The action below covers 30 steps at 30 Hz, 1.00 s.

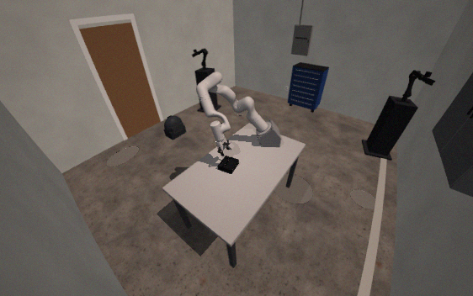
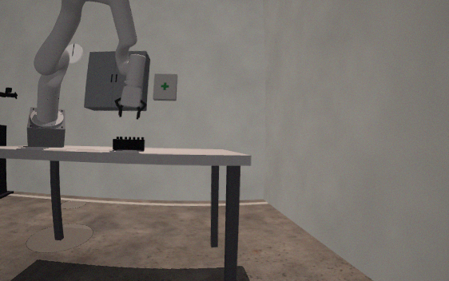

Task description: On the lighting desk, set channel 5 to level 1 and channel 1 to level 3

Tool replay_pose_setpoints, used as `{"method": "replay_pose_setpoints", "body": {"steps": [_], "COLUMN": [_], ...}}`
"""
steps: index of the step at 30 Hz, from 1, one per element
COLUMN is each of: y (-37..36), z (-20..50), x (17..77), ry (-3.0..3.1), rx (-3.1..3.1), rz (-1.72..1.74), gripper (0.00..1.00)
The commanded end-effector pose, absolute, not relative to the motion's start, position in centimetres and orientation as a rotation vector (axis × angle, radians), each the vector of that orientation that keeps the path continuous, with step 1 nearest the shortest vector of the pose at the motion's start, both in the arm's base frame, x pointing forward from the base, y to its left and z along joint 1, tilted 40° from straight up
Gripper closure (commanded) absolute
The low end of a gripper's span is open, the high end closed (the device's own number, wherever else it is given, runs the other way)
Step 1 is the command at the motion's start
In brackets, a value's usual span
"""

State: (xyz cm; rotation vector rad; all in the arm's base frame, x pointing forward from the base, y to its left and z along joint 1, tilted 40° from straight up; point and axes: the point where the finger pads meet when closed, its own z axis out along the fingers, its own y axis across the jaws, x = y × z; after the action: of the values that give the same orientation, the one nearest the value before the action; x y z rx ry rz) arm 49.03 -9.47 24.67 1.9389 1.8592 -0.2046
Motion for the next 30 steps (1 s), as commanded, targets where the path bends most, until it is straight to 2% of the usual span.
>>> {"method": "replay_pose_setpoints", "body": {"steps": [1, 30], "y": [-7.04, -6.29], "z": [24.58, 24.33], "x": [48.97, 49.04], "ry": [1.647, 1.732], "rx": [1.893, 1.76], "rz": [-0.25, -0.3], "gripper": [0.0, 0.0]}}
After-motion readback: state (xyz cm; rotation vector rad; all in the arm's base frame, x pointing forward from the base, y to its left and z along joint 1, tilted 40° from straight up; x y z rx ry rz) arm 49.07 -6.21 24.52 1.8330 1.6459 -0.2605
